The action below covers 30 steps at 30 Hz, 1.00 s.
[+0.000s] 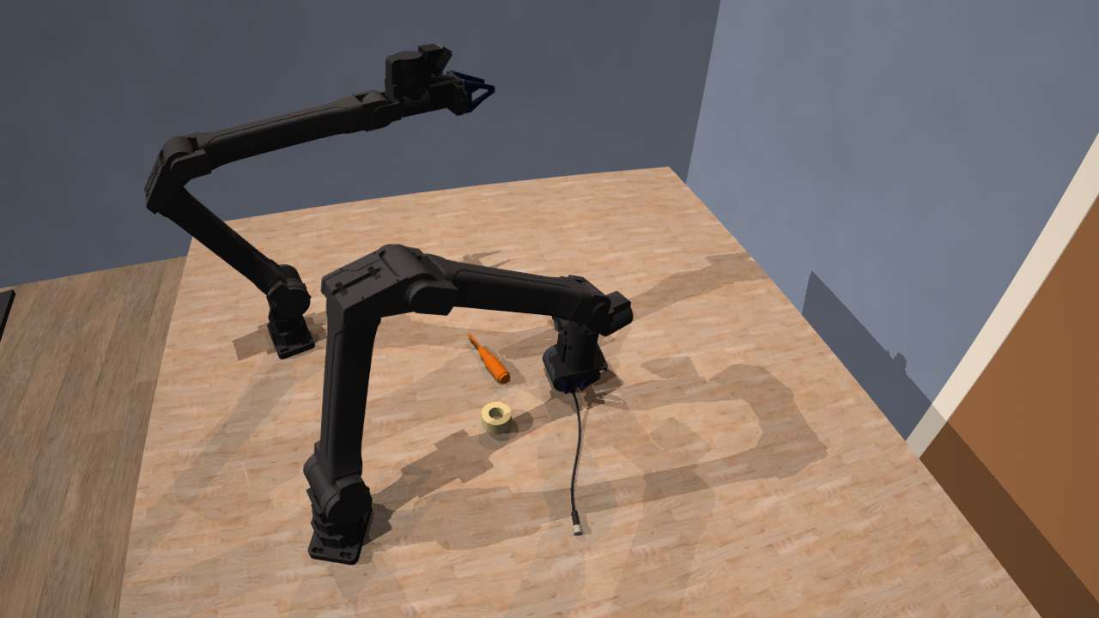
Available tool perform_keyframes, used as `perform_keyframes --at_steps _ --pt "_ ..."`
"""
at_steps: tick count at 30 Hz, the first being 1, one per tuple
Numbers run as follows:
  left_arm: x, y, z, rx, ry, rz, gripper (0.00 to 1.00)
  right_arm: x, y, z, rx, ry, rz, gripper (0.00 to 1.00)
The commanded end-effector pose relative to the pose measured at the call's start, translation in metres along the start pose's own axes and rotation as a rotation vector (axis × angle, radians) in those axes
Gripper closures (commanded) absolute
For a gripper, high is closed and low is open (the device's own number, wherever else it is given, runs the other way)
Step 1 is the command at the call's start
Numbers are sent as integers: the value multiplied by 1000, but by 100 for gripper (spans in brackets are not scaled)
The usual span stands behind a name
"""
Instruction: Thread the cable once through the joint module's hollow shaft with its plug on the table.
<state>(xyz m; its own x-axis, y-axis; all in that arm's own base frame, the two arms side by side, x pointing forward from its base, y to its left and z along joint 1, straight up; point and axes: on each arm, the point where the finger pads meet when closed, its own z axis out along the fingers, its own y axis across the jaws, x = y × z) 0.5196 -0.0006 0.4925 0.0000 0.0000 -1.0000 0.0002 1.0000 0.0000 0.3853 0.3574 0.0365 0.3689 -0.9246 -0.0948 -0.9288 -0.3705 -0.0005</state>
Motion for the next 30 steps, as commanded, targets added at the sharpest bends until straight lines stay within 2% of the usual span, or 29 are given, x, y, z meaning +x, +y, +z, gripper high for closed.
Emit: perform_keyframes --at_steps 1,8,9,10,11,20,22,23,24,30 --pt "-21 0 -2 0 -42 5 54 -3 -6 3 -8 4 4 68" --pt "-21 0 -2 0 -42 5 54 -3 -6 3 -8 4 4 68" --pt "-21 0 -2 0 -42 5 54 -5 -19 -10 18 -6 2 68" --pt "-21 0 -2 0 -42 5 54 -4 -22 -33 55 -18 -2 68" --pt "-21 0 -2 0 -42 5 54 -3 -22 -40 60 -19 -5 68" --pt "-21 0 -2 0 -42 5 54 -2 -21 -67 53 -18 -7 68" --pt "-21 0 -2 0 -42 5 54 -2 -21 -67 53 -18 -7 68" --pt "-21 0 -2 0 -42 5 54 -2 -5 -37 -7 2 -8 68" --pt "-21 0 -2 0 -42 5 54 1 5 -30 -33 11 -14 68" --pt "-21 0 -2 0 -42 5 54 -1 4 -29 -27 8 -17 68"
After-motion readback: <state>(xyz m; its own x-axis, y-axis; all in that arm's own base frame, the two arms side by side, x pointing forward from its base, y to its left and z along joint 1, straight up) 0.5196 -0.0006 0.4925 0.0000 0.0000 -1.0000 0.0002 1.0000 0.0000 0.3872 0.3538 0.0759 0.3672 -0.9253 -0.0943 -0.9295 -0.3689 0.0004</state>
